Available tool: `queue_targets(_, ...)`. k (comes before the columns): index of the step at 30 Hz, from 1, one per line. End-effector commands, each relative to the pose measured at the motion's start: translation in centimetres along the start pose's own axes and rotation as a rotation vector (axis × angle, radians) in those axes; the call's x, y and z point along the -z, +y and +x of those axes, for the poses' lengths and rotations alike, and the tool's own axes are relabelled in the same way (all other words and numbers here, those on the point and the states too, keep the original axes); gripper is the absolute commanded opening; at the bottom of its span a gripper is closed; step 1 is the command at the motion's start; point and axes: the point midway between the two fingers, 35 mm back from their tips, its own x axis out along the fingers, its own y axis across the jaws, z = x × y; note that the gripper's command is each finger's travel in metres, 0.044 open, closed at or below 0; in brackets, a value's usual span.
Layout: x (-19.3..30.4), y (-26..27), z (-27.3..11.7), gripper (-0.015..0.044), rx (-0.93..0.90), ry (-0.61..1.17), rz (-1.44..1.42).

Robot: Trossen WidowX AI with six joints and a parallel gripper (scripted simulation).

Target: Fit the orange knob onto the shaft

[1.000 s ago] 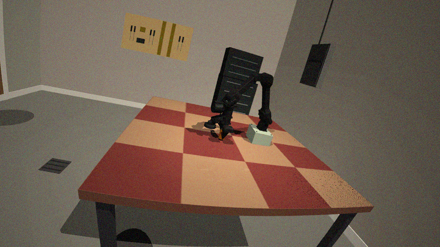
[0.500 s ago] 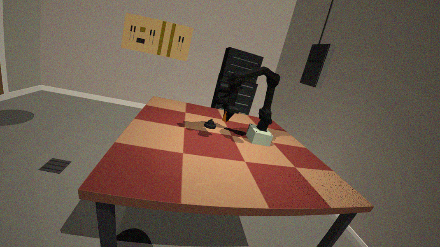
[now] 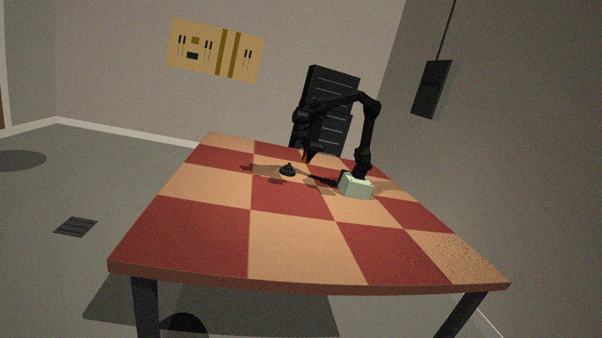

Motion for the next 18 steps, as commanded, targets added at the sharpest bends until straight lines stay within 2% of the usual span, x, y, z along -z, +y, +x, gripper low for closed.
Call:
queue_targets(1, -0.6, -0.9, 0.0, 0.0000, 0.004, -0.011, -0.003)
queue_targets(18, -1.5, -5.4, 1.3, 0.0000, -0.004, -0.003, 0.012)
